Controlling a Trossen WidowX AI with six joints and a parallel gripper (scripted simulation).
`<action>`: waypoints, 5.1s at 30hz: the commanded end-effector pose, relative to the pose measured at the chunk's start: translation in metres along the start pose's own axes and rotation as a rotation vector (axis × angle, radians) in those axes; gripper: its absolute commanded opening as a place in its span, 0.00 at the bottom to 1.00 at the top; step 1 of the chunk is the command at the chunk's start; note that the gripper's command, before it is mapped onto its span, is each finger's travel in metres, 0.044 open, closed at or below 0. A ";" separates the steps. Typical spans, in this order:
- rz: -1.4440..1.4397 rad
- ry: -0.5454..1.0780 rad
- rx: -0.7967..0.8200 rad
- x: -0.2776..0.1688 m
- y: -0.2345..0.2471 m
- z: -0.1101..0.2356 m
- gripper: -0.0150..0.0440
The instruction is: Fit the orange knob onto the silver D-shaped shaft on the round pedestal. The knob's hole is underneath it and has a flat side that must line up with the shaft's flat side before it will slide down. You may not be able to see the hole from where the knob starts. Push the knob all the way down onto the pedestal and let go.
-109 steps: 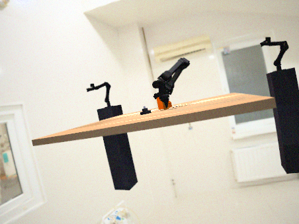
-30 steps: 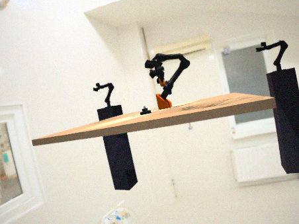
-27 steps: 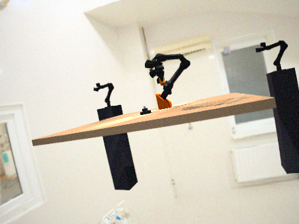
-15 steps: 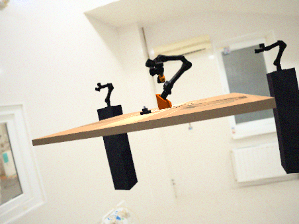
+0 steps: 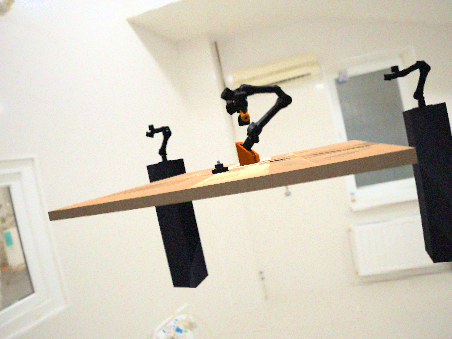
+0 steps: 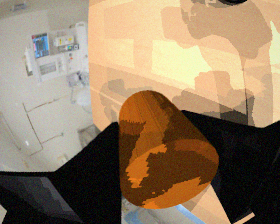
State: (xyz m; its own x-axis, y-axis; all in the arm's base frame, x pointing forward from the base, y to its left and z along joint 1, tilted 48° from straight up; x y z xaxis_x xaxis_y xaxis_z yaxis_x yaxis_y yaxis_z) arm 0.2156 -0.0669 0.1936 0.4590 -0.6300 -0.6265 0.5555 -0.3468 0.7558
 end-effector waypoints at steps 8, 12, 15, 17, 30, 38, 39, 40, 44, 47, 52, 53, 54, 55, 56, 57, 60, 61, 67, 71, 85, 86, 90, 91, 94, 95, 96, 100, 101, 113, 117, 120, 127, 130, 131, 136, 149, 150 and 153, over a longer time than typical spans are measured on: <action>0.006 -0.001 0.000 0.000 0.001 0.000 0.25; 0.006 -0.001 0.000 0.000 0.001 0.000 0.25; 0.006 -0.001 0.000 0.000 0.001 0.000 0.25; 0.006 -0.001 0.000 0.000 0.001 0.000 0.25; 0.005 0.009 -0.057 -0.001 -0.001 -0.008 0.25; 0.006 0.023 -0.250 -0.002 -0.004 -0.024 0.25; 0.006 0.025 -0.272 -0.002 -0.005 -0.026 0.25; 0.006 0.027 -0.295 -0.002 -0.005 -0.028 0.25; 0.007 0.033 -0.384 -0.003 -0.007 -0.036 0.25; 0.008 0.038 -0.452 -0.003 -0.008 -0.043 0.25; 0.009 0.046 -0.565 -0.003 -0.010 -0.054 0.25; 0.009 0.048 -0.588 -0.004 -0.011 -0.057 0.25; 0.009 0.049 -0.610 -0.004 -0.011 -0.059 0.25; 0.009 0.051 -0.632 -0.004 -0.012 -0.061 0.25; 0.010 0.052 -0.655 -0.004 -0.012 -0.064 0.25; 0.010 0.054 -0.677 -0.004 -0.013 -0.066 0.25; 0.010 0.058 -0.744 -0.004 -0.015 -0.074 0.25; 0.011 0.060 -0.767 -0.004 -0.015 -0.076 0.25; 0.012 0.067 -0.879 -0.005 -0.019 -0.089 0.25; 0.014 0.065 -0.883 -0.004 -0.026 -0.097 0.25; 0.018 0.061 -0.901 0.001 -0.072 -0.143 0.25; 0.018 0.062 -0.902 0.001 -0.076 -0.146 0.25; 0.018 0.065 -0.905 0.001 -0.090 -0.158 0.25; 0.018 0.067 -0.906 0.001 -0.093 -0.161 0.25; 0.017 0.071 -0.908 0.001 -0.104 -0.170 0.25; 0.016 0.073 -0.909 0.000 -0.107 -0.173 0.25; 0.016 0.074 -0.909 0.000 -0.111 -0.176 0.25; 0.014 0.079 -0.911 0.000 -0.120 -0.183 0.25; 0.014 0.079 -0.911 0.000 -0.120 -0.183 0.25; 0.021 0.078 -0.914 0.000 -0.119 -0.182 0.57; 0.021 0.078 -0.914 0.000 -0.119 -0.182 0.66; 0.021 0.078 -0.914 0.000 -0.119 -0.182 0.66; 0.021 0.078 -0.914 0.000 -0.119 -0.182 0.66; 0.021 0.078 -0.914 0.000 -0.119 -0.182 0.66; 0.021 0.078 -0.914 0.000 -0.119 -0.182 0.66; 0.019 0.072 -0.915 0.006 -0.074 -0.149 0.88; 0.015 0.076 -0.913 0.005 -0.059 -0.135 1.00; 0.015 0.076 -0.913 0.005 -0.064 -0.138 1.00; 0.015 0.077 -0.912 0.004 -0.067 -0.141 1.00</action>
State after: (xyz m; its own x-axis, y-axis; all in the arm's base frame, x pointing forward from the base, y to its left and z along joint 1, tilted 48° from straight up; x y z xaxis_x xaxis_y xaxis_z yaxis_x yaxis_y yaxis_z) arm 0.2799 0.0480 0.1172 0.5032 -0.5713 -0.6484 0.8632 0.3669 0.3467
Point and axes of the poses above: the point midway between the two fingers, 35 mm back from their tips, its own z axis back along the fingers, its own y axis across the jaws, x = y × z, the point moved 4 cm from there along z, back along the fingers, and after that the axes turned 4 degrees about z, right-handed, at the moved point
